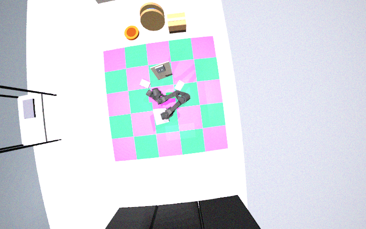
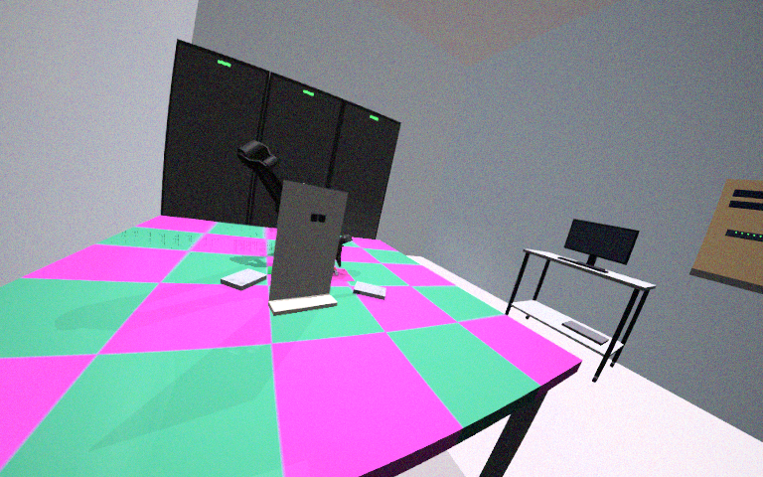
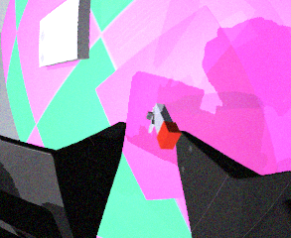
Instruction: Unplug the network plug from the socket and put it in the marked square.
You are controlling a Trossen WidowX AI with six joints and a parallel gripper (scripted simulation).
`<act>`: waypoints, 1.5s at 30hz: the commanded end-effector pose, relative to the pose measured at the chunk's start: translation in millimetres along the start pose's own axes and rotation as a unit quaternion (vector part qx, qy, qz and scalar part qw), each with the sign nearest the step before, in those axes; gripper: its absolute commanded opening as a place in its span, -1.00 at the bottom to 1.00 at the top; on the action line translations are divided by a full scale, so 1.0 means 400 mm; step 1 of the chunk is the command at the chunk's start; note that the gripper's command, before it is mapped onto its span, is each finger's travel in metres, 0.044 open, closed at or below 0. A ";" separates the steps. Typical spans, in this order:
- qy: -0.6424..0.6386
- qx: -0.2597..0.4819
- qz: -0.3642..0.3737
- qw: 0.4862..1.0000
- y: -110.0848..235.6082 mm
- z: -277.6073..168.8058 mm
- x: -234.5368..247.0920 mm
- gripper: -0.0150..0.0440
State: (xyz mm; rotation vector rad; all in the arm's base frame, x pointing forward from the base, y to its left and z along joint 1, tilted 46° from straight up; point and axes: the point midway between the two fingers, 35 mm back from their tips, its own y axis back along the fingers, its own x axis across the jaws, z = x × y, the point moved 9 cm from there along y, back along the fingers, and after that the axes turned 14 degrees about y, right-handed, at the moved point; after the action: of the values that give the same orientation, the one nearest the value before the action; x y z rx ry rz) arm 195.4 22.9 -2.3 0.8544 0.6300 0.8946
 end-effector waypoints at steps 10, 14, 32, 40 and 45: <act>-0.001 0.000 -0.001 1.000 0.024 -0.001 0.001 0.04; -0.001 0.000 -0.001 1.000 0.031 -0.001 0.001 0.04; -0.001 0.002 0.000 1.000 0.065 0.006 0.025 0.04; -0.001 0.003 0.000 1.000 0.085 0.011 0.042 0.04; -0.001 0.004 0.000 1.000 0.099 0.014 0.053 0.04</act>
State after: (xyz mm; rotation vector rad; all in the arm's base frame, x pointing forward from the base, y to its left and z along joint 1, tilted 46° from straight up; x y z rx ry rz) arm 192.7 50.0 28.0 0.8643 0.6367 0.8937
